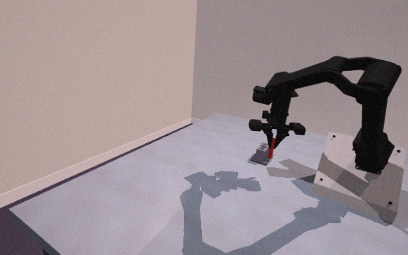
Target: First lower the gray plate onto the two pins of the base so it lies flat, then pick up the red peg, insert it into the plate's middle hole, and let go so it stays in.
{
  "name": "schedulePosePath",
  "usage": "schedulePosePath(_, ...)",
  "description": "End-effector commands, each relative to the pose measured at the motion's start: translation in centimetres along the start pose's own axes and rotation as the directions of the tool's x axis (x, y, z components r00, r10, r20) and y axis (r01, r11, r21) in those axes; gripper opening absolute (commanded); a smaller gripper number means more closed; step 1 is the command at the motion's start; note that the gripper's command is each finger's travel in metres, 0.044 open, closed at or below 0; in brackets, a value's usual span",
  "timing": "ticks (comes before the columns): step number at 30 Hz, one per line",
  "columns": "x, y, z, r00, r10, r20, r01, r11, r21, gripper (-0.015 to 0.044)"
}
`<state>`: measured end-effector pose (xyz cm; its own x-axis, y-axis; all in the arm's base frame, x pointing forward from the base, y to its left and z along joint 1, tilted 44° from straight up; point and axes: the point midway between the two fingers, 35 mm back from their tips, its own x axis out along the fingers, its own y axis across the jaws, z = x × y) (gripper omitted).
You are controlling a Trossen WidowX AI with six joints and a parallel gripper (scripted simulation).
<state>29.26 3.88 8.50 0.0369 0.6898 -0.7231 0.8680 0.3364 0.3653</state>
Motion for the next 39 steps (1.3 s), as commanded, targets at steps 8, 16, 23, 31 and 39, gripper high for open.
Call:
schedulePosePath(8,-0.2,0.5,3.6,1.000,-0.001,0.008,0.001,1.000,-0.004,0.0000)
schedulePosePath(16,-0.2,0.5,6.1,1.000,0.000,0.009,0.001,1.000,-0.006,0.0000)
schedulePosePath(23,-0.2,0.4,8.3,1.000,0.001,0.008,-0.001,1.000,-0.007,0.0000)
schedulePosePath(31,0.0,0.0,10.8,1.000,0.002,0.007,-0.002,1.000,-0.008,0.0000)
schedulePosePath(39,0.2,-0.6,13.4,1.000,0.005,0.004,-0.005,1.000,-0.010,0.0000)
